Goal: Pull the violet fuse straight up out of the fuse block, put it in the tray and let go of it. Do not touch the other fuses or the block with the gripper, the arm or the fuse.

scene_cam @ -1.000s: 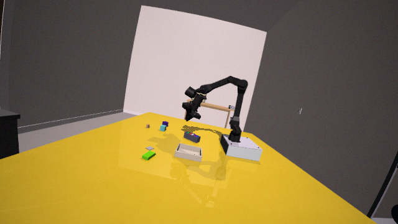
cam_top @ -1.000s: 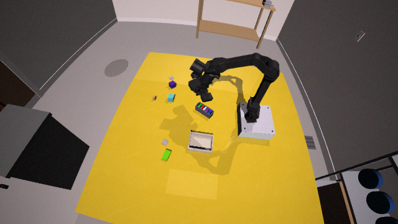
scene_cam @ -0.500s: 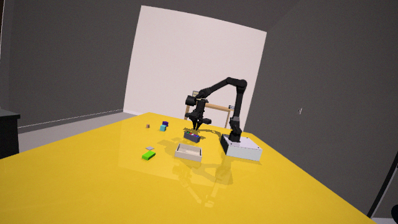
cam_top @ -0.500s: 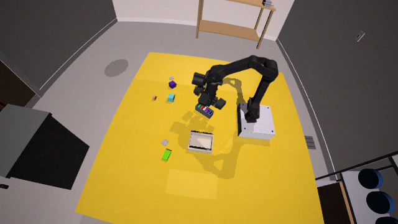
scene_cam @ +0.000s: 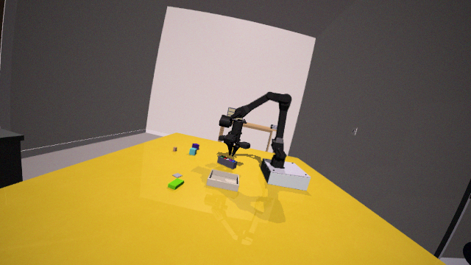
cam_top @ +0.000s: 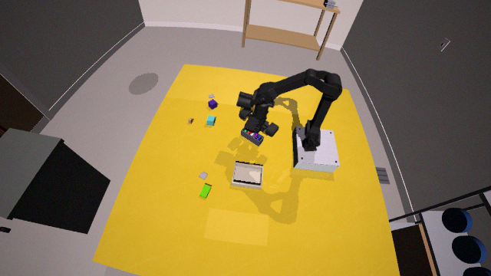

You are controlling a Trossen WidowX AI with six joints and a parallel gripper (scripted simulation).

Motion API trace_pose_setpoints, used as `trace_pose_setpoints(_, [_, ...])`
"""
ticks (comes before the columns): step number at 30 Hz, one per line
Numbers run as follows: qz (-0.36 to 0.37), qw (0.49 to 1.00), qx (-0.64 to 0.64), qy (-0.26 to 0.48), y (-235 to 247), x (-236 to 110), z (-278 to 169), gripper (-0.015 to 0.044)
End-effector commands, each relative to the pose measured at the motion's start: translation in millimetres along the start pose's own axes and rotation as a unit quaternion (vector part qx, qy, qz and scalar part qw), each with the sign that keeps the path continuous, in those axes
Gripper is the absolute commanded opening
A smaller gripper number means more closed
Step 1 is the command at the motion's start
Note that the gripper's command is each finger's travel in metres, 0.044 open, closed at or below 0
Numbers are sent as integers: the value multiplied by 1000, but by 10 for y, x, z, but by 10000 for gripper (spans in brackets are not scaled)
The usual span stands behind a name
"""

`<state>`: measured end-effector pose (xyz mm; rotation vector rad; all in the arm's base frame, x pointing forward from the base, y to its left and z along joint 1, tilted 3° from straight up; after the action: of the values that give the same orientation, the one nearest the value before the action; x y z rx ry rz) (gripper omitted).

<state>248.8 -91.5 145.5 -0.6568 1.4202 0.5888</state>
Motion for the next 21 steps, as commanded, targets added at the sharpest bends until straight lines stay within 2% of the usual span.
trace_pose_setpoints(1, [1, 1000, -3, -2, 5, 44, 2, 71])
trace_pose_setpoints(21, [1, 1000, -3, -2, 17, 214, -5, 71])
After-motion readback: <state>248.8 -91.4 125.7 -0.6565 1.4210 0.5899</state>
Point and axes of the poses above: the point midway between the two fingers, 35 mm back from their tips, its own x axis out along the fingers, its own y axis across the jaws, z = x × y, the point moved 10 cm from there along -x, back along the fingers, and after that the axes turned 2 degrees about x, right-handed, at the moved point
